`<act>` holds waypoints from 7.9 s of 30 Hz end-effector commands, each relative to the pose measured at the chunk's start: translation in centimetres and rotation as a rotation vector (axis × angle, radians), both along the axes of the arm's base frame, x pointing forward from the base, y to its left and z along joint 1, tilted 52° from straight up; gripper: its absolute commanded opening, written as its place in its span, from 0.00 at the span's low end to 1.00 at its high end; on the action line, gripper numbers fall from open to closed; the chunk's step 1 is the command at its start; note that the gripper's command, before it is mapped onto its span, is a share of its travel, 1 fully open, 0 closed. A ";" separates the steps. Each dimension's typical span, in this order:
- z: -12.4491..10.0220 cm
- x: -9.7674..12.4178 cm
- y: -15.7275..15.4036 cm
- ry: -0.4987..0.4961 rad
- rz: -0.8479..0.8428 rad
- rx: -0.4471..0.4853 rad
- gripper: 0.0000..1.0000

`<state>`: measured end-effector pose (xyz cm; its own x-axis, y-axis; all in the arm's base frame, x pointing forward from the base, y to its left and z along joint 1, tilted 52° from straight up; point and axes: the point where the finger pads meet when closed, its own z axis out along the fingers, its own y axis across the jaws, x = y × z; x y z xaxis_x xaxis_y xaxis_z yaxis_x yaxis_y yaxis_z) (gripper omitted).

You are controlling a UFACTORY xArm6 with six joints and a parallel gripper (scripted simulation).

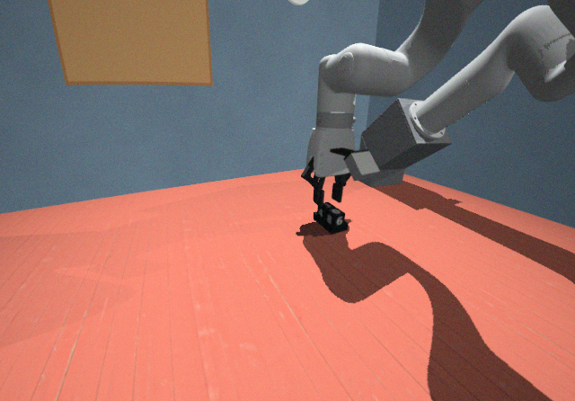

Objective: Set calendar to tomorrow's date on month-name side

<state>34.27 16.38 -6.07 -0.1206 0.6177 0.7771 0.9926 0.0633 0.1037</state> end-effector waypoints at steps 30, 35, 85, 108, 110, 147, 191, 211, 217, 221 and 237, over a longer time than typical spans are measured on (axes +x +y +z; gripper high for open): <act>0.0 0.2 -0.1 -0.002 -0.001 -0.001 0.49; 0.0 0.2 -0.1 -0.002 -0.001 -0.001 0.49; -0.8 0.2 1.0 -0.002 -0.001 -0.001 0.49; -1.7 0.2 2.1 -0.002 -0.001 -0.001 0.49; -1.7 0.2 2.1 -0.002 -0.001 -0.001 0.49; -1.7 0.2 2.1 -0.002 -0.001 -0.001 0.29; 4.1 0.1 -5.2 -0.002 -0.001 -0.001 0.29; 4.5 0.5 -5.6 0.050 -0.042 0.000 0.29; 4.7 1.5 -5.5 0.163 -0.132 0.003 0.29; 4.8 2.2 -5.3 0.246 -0.198 0.004 0.29; 5.3 5.3 -4.7 0.602 -0.481 0.012 0.29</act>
<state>38.53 11.58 -0.99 0.4850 0.5295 0.6960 0.8740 -0.3190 -0.3664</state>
